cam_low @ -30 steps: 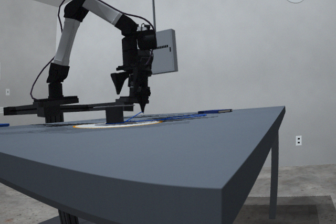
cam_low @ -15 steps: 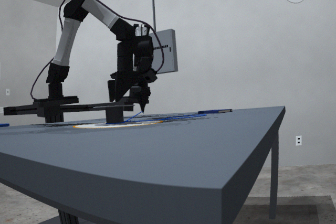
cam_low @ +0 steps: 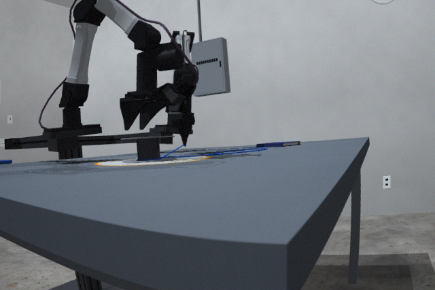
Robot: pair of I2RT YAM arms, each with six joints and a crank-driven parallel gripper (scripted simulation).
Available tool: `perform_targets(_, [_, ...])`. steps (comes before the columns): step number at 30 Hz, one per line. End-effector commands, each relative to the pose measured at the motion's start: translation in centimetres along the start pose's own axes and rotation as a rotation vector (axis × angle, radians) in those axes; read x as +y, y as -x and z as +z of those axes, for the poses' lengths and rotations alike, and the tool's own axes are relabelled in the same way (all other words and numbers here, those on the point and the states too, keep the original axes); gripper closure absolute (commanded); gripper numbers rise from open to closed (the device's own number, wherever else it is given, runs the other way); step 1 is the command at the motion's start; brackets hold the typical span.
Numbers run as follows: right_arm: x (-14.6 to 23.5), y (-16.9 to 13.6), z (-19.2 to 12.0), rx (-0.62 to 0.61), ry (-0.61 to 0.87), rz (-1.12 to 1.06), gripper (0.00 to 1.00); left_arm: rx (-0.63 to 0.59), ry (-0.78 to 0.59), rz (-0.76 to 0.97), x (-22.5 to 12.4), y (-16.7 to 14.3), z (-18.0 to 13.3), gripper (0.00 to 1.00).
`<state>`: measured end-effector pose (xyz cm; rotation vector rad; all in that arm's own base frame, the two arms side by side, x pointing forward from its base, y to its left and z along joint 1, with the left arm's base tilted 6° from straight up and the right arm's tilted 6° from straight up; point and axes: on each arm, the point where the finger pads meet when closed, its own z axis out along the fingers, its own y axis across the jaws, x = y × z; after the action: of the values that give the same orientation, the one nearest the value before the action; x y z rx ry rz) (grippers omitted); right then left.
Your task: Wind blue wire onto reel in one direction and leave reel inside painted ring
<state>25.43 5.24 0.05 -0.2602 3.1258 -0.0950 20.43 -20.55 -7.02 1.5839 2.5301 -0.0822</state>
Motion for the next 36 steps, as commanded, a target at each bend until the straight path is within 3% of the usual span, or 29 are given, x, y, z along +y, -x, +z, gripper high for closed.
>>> perform_targets(1, [0.9, -0.7, -0.7, -0.031, 0.004, 0.345, 0.23, -0.03, 0.013, 0.006, 0.2, 1.4, -0.4, 1.0])
perform_targets(15, [2.7, -2.5, -0.2, -0.012, 0.019, 1.163, 0.23, -0.03, 0.013, 0.006, 0.2, 1.5, -0.6, 1.0])
perform_targets(17, [2.7, -2.5, -0.2, -0.012, 0.019, 1.163, 0.23, -0.03, 0.013, 0.006, 0.2, 1.5, -0.6, 1.0])
perform_targets(18, [2.7, -2.4, -0.2, -0.023, 0.02, 1.311, 0.23, -0.03, 0.013, 0.007, 0.3, 1.5, -0.6, 1.0])
perform_targets(22, [2.7, -2.4, -0.1, -0.058, 0.024, 1.512, 0.23, -0.03, 0.013, 0.008, 0.3, 1.6, -0.6, 1.0])
perform_targets(36, [2.5, -2.1, 0.2, -0.058, 0.024, 1.512, 0.23, -0.031, 0.013, 0.001, 0.4, 1.6, -0.6, 1.0])
